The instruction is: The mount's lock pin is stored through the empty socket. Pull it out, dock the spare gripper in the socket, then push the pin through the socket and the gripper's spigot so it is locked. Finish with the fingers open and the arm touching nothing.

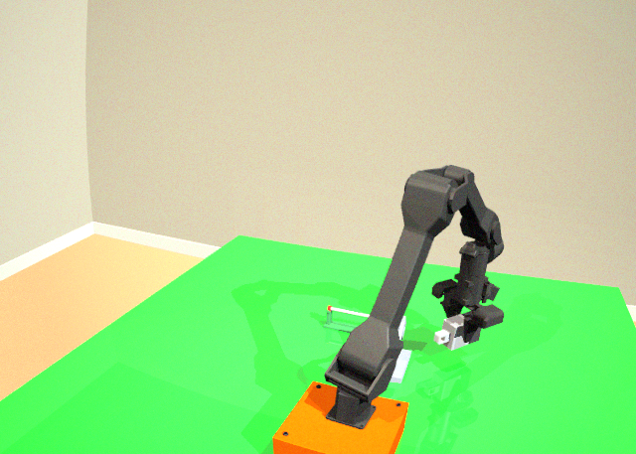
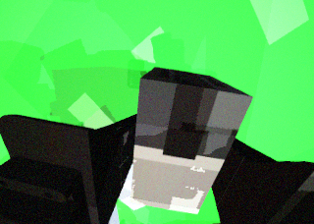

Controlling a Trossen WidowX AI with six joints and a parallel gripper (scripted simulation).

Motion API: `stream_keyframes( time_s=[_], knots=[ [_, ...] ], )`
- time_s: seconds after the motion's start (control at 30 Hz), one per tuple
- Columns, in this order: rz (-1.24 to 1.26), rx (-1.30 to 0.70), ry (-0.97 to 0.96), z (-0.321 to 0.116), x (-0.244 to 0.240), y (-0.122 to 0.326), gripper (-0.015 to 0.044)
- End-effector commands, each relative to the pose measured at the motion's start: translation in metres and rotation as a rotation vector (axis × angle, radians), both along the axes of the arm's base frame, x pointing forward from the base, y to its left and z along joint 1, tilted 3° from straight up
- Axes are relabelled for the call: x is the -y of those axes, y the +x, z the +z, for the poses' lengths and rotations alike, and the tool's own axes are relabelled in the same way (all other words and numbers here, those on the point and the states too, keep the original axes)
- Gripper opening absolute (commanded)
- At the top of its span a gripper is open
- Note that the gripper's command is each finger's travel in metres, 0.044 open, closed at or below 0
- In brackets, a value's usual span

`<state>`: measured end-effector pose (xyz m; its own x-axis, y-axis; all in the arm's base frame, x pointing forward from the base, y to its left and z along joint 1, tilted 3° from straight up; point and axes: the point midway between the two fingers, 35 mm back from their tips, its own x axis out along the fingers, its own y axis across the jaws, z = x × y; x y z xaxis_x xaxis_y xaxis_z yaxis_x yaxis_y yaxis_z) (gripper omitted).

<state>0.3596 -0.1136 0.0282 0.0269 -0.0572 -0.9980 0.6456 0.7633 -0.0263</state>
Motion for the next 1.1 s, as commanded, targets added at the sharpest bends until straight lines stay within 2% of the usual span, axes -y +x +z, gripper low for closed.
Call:
stream_keyframes(
  time_s=[0.0,1.07],
  knots=[
    [-0.087,0.011,0.001,0.0021,0.0,-0.0003,0.0],
    [-0.879,0.057,0.024,0.0037,-0.001,-0.0072,0.0]
  ],
)
